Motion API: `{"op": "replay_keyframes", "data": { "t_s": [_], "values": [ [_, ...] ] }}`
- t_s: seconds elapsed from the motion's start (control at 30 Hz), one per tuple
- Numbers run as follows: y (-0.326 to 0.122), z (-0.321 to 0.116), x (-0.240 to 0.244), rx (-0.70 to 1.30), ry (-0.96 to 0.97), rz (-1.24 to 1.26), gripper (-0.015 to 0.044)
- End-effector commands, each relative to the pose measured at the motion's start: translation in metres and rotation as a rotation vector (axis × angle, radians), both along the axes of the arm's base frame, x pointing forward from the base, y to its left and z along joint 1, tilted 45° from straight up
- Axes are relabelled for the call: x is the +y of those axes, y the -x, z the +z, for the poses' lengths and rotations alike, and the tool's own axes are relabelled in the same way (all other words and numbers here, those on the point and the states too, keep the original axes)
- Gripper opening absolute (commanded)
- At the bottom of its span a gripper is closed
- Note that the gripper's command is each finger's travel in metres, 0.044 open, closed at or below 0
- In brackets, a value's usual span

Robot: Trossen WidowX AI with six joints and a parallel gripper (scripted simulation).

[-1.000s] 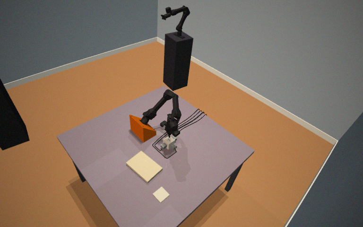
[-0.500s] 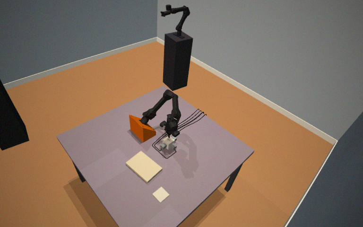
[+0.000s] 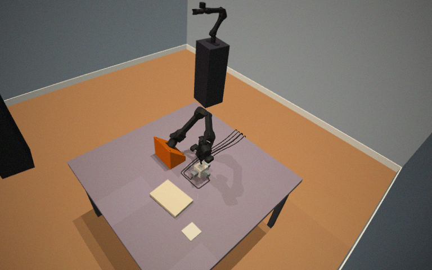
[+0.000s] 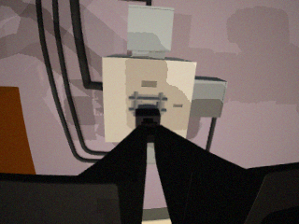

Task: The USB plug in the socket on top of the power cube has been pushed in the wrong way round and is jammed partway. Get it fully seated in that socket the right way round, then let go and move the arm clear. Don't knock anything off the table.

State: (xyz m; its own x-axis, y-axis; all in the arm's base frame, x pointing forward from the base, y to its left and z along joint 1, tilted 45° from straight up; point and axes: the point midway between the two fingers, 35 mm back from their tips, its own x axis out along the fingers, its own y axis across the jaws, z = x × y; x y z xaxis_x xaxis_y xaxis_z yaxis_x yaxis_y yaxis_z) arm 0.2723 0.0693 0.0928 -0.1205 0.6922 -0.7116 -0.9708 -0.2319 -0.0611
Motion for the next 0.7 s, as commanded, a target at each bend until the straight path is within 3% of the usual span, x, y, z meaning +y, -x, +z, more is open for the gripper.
{"op": "replay_keyframes", "data": {
  "t_s": [0.0, 0.67],
  "values": [
    [-0.0002, -0.0004, 0.0004, 0.003, -0.002, -0.005, 0.0],
    [-0.0008, -0.0028, 0.0015, 0.009, -0.001, -0.011, 0.0]
  ]
}}
